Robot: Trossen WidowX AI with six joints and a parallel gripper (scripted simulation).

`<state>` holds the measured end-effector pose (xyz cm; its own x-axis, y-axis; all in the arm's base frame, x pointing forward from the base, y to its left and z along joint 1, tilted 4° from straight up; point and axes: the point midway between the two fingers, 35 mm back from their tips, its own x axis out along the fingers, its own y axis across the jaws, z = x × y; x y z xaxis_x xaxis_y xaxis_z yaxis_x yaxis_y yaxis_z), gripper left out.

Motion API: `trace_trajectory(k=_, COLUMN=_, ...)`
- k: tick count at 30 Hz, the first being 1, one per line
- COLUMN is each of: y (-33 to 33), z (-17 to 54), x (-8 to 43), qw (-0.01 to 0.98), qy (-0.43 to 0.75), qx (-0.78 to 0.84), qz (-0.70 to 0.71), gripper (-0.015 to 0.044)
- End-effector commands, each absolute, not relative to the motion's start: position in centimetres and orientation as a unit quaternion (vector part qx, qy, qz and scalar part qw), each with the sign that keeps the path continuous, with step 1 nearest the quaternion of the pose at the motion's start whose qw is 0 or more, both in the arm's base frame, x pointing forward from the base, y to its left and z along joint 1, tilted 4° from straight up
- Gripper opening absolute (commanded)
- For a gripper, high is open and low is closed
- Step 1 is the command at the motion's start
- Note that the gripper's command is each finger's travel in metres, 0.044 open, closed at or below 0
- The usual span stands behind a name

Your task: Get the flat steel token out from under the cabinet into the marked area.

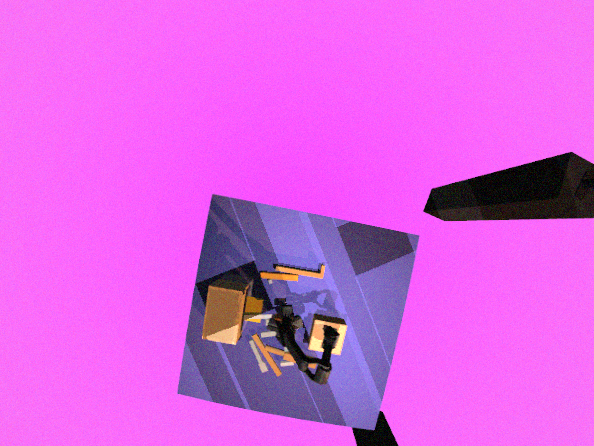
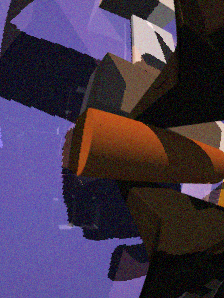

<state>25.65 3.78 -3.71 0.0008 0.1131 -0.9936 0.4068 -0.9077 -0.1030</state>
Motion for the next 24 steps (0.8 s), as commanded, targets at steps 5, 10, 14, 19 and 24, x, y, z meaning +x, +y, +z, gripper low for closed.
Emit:
trace_trajectory(k=5, y=3.94, z=-3.59, x=25.73, qw=0.129, qy=0.211, qx=0.697, qz=-0.673, gripper=0.0000)
trace_trajectory(k=10, y=3.96, z=-3.58, x=25.73, qw=0.143, qy=0.225, qx=0.695, qz=-0.668, gripper=0.0000)
trace_trajectory(k=14, y=3.97, z=-3.58, x=25.73, qw=0.155, qy=0.236, qx=0.692, qz=-0.664, gripper=0.0000)
trace_trajectory(k=19, y=3.99, z=-3.58, x=25.73, qw=0.169, qy=0.249, qx=0.689, qz=-0.660, gripper=0.0000)
trace_trajectory(k=24, y=4.00, z=-3.58, x=25.73, qw=0.183, qy=0.262, qx=0.685, qz=-0.654, gripper=0.0000)
